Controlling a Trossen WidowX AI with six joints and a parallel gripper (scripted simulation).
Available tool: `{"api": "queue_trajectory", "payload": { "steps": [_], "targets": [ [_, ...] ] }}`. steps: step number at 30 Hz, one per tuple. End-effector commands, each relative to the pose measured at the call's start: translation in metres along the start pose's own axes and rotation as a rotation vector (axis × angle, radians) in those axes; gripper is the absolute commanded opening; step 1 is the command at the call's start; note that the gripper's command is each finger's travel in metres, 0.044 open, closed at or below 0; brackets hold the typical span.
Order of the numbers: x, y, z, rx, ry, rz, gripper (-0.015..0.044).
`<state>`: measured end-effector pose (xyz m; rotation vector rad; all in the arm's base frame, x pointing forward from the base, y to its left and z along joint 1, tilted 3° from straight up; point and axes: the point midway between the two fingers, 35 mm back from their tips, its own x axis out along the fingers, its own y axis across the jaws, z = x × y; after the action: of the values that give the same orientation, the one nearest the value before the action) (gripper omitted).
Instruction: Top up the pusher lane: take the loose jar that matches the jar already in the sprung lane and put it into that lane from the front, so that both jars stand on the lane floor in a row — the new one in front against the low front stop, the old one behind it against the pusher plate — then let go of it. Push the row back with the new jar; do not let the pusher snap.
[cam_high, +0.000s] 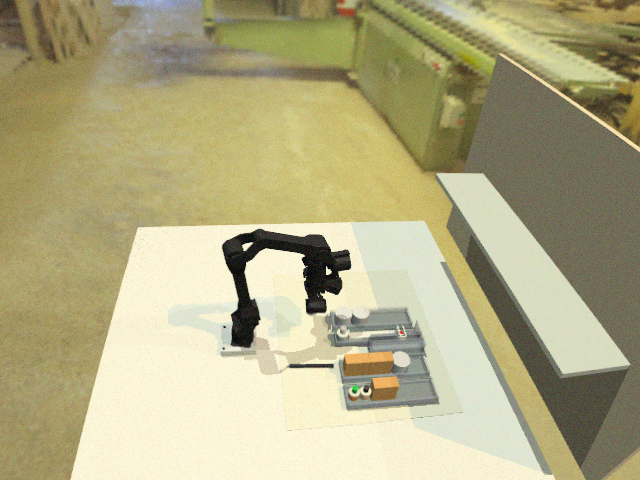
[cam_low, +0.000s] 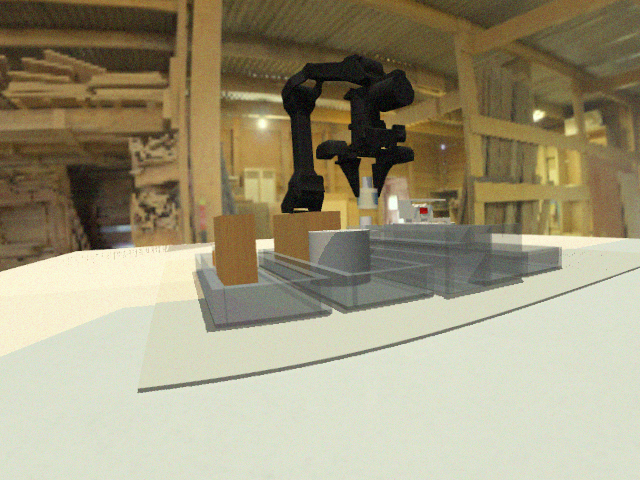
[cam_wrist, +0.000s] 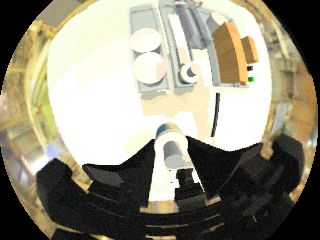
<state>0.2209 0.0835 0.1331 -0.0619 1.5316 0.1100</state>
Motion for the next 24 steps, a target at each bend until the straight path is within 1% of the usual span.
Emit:
{"api": "queue_trajectory", "payload": {
  "steps": [1, 14, 19, 24],
  "targets": [
    [0.004, -0.010, 0.014, -0.014, -0.009, 0.006, 0.0000],
    [0.028, -0.060, 0.055, -0.035, -0.024, 0.014, 0.0000],
    [0.031, -0.062, 0.056, -0.036, -0.024, 0.014, 0.0000],
    [0.044, -0.062, 0.057, -0.036, -0.024, 0.014, 0.0000]
  ]
}}
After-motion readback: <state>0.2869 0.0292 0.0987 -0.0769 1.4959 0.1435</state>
